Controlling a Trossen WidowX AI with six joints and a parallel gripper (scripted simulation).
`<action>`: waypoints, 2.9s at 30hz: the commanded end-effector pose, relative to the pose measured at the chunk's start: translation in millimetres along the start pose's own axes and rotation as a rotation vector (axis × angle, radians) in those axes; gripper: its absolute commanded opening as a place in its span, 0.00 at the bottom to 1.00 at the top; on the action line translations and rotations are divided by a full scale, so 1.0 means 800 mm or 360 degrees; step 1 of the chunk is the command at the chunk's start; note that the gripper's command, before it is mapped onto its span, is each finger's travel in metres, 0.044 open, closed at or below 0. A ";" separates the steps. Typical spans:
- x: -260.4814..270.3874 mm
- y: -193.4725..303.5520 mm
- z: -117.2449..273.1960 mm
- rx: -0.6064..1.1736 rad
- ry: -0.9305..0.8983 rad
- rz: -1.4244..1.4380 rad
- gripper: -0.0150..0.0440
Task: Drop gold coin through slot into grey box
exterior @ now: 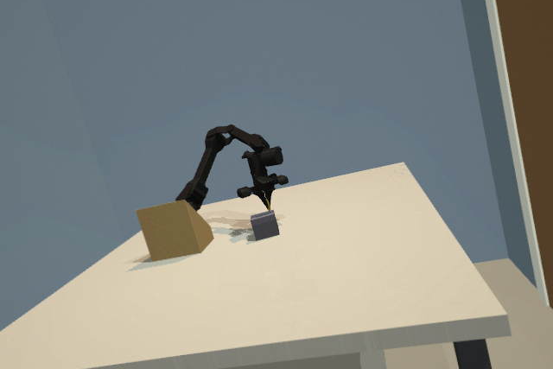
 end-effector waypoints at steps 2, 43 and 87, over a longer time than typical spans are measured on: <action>0.002 0.000 0.016 -0.0011 0.0002 0.0015 0.25; -0.004 0.013 0.047 -0.0004 0.0000 0.1555 0.25; -0.050 -0.069 0.049 -0.0012 0.0010 0.2016 0.25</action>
Point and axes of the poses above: the point midway between the two fingers, 35 mm back from their tips, its own z axis back along the fingers, its own x axis across the jaws, y = z × x, the point moved 5 cm from there along z, back along the fingers, and after that the axes turned 4 degrees about z, right-handed, at the moved point
